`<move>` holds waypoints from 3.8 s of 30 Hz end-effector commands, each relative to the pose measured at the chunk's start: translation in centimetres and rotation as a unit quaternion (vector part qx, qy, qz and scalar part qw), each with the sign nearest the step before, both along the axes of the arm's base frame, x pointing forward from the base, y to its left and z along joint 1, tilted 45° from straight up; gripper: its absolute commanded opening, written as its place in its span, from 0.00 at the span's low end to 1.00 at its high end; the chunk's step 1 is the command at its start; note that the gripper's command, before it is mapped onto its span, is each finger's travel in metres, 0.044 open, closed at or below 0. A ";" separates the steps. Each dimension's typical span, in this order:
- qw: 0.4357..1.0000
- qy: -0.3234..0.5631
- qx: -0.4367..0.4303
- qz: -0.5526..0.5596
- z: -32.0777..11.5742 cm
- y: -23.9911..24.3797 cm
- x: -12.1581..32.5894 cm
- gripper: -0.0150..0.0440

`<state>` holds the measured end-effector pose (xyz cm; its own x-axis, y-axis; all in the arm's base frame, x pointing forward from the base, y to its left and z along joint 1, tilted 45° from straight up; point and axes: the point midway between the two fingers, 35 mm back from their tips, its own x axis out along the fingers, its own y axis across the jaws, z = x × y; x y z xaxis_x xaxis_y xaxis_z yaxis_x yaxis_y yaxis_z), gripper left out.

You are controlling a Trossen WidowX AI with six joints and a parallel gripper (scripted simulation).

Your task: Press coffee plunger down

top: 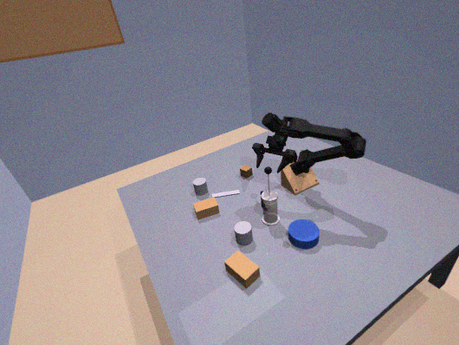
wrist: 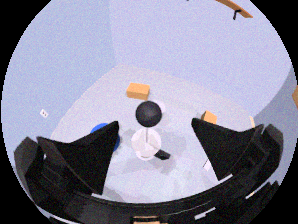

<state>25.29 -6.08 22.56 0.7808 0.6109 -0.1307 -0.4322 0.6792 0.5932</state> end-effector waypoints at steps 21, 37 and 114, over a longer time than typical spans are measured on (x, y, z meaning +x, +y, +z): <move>0.999 -0.018 0.028 -0.017 1.4 0.6 0.8 0.87; 0.999 -0.018 0.028 -0.017 1.4 0.6 0.8 0.47; 0.999 -0.020 0.028 -0.017 -5.4 7.5 3.1 0.47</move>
